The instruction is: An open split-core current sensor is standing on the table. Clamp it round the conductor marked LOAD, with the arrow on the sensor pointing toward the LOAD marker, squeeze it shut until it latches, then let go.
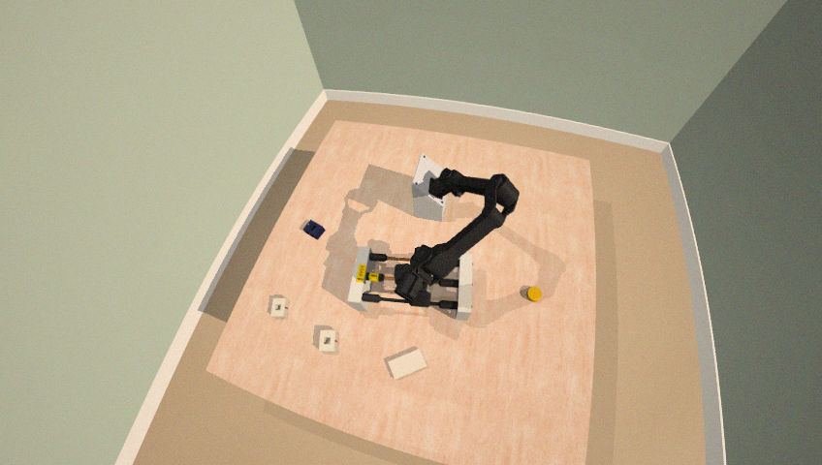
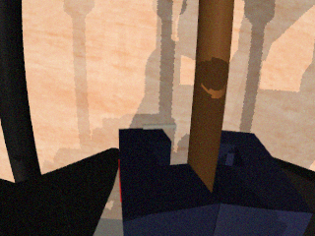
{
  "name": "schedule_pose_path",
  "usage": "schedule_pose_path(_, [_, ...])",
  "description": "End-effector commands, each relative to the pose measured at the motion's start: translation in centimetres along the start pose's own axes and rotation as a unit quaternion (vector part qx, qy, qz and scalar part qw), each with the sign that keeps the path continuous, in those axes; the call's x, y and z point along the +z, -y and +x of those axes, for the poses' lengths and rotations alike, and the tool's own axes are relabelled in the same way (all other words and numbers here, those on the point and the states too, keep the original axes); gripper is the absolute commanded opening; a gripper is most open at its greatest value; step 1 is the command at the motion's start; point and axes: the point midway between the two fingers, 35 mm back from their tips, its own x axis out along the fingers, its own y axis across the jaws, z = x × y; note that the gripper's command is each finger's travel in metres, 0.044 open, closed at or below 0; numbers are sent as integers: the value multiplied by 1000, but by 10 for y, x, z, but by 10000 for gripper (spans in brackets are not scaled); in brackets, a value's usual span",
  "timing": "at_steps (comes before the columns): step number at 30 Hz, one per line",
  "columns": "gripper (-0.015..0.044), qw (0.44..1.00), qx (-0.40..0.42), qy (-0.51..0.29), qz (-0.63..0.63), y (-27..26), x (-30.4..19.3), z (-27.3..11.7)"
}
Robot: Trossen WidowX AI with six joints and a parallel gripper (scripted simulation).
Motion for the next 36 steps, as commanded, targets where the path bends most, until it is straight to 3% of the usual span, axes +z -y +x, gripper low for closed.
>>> schedule_pose_path(1, [0,1000,1,1,-2,-1,0,-1])
schedule_pose_path(36, [0,1000,2,-1,0,0,0,-4])
